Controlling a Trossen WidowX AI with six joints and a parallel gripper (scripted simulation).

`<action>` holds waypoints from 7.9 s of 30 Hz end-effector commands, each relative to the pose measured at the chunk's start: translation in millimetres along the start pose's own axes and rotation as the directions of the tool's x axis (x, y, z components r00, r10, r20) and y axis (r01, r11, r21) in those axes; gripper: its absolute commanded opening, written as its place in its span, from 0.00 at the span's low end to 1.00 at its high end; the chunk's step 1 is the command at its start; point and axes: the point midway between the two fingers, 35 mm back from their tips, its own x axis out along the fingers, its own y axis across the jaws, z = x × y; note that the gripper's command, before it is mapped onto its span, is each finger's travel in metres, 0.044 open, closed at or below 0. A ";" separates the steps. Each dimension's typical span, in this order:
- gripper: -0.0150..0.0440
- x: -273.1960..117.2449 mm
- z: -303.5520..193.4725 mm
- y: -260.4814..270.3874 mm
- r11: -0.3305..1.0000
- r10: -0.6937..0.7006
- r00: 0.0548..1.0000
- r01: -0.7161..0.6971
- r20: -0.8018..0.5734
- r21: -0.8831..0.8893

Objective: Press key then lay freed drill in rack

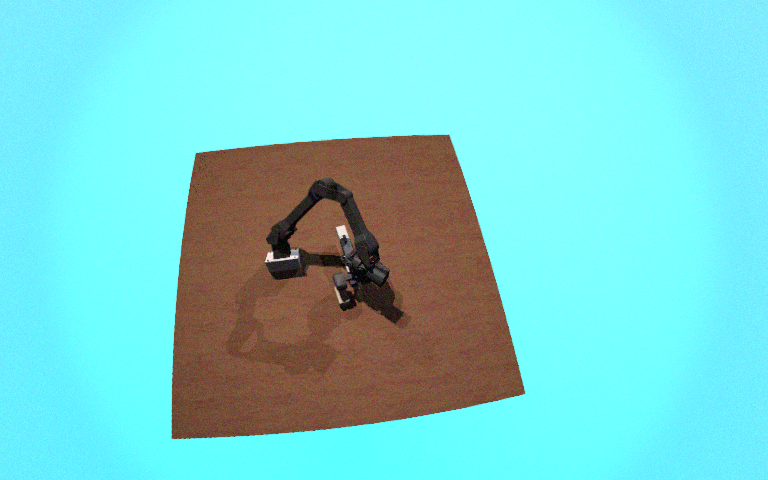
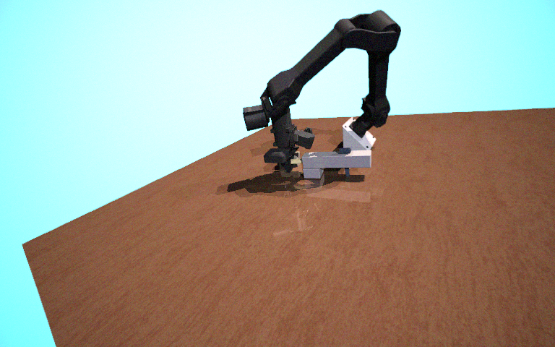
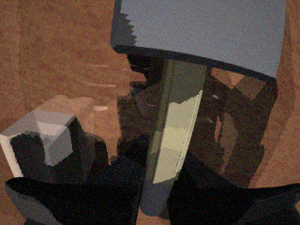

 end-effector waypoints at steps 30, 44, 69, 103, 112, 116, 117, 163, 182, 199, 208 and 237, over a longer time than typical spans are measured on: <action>0.25 -3.9 0.0 1.1 1.000 -0.002 1.000 0.002 0.003 0.003; 0.25 -2.3 -10.6 1.5 1.000 -0.002 1.000 0.002 0.003 0.003; 0.25 -3.5 -45.2 1.5 1.000 -0.003 1.000 0.003 0.001 0.002; 0.25 -8.9 -66.8 2.4 1.000 -0.003 1.000 0.003 -0.001 0.002; 0.25 -11.1 -66.5 3.0 1.000 -0.003 1.000 0.003 -0.001 0.002; 0.25 -12.1 -66.4 3.3 1.000 -0.003 1.000 0.003 -0.001 0.002; 0.25 -12.3 -66.4 3.3 1.000 -0.003 1.000 0.003 -0.001 0.002; 0.25 -23.6 -65.1 4.7 1.000 -0.002 1.000 0.002 -0.001 0.002; 0.25 -28.2 -64.7 4.8 1.000 -0.002 1.000 0.002 -0.002 0.002; 0.25 -32.3 -64.4 4.7 1.000 -0.002 1.000 0.002 -0.002 0.002; 0.25 -34.5 -64.3 4.5 1.000 -0.002 1.000 0.002 -0.002 0.002; 0.25 -41.4 -64.1 3.6 1.000 -0.002 1.000 0.002 -0.002 0.002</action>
